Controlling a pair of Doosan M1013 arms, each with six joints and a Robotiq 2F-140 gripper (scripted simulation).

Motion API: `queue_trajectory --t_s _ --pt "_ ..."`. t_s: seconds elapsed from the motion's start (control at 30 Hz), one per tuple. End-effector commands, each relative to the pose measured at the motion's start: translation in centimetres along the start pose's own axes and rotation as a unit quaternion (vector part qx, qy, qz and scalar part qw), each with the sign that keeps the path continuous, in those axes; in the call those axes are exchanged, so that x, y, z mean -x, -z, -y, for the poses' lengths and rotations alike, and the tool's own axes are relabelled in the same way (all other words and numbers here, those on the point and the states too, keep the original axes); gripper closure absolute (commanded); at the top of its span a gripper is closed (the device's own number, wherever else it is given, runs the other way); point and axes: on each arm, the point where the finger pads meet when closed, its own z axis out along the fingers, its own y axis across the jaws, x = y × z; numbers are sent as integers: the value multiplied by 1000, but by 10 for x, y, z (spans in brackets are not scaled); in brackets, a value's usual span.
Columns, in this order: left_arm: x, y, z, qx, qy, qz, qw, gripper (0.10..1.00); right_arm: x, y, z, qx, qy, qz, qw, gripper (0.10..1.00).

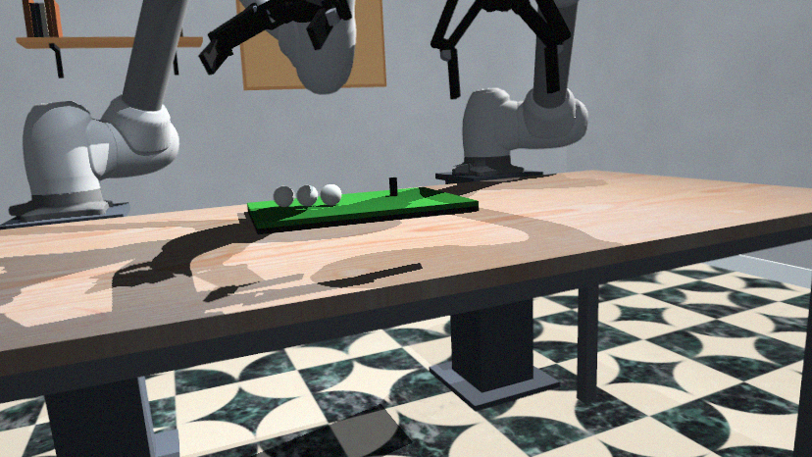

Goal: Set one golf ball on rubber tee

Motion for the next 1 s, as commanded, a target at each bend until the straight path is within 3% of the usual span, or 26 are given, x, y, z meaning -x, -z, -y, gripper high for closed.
queue_trajectory --t_s 0.0,0.6,0.7,0.83,0.97 --pt "0 2 0 0 0 -1 1000 98 -1 1 0 -1 -1 0 1000 98" --pt "1 2 -2 0 -4 -1 1000 98 -2 1 0 0 -1 0 1000 98" --pt "13 0 -21 2 -49 1 999 98 -3 -2 -3 2 -1 0 1000 98" --pt "58 -6 -81 7 -196 6 981 98 -11 -12 -16 13 1 3 1000 98" --pt "65 -6 -90 8 -213 6 977 98 -28 -35 -47 38 3 8 999 98"
